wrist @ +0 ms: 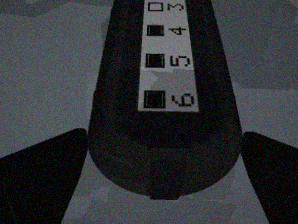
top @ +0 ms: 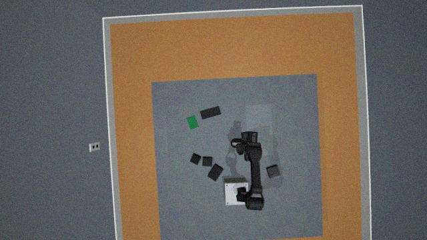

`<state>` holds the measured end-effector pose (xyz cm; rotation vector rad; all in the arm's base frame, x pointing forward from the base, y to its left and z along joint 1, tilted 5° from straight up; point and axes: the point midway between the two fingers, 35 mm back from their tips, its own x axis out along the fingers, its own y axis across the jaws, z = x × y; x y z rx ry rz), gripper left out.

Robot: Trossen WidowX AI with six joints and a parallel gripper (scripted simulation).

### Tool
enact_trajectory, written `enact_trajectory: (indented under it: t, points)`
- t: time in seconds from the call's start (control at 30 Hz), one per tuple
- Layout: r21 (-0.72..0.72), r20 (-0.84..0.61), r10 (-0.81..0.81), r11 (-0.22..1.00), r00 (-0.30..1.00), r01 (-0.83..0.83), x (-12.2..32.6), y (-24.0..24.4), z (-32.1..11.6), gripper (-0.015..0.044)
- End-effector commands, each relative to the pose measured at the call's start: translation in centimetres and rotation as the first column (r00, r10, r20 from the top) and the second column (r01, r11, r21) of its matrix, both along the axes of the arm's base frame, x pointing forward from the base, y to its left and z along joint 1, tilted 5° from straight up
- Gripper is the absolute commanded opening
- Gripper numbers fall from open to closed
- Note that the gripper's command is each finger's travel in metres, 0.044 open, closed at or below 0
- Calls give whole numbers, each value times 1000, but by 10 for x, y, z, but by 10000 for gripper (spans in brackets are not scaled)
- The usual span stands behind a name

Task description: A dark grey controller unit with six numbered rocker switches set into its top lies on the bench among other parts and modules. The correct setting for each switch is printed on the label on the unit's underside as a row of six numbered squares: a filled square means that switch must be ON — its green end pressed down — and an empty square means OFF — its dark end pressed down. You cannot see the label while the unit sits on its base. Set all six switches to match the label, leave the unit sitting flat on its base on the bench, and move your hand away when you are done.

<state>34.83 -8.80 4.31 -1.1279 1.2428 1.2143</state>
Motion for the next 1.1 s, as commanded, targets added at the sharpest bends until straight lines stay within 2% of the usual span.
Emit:
enact_trajectory:
  t: [0.0, 1.07]
  points:
    - [14, 3, 2, 1000, 1000, -2, 2, 8, 2, 335]
    - [16, 3, 2, 1000, 1000, -2, 3, 33, 10, 336]
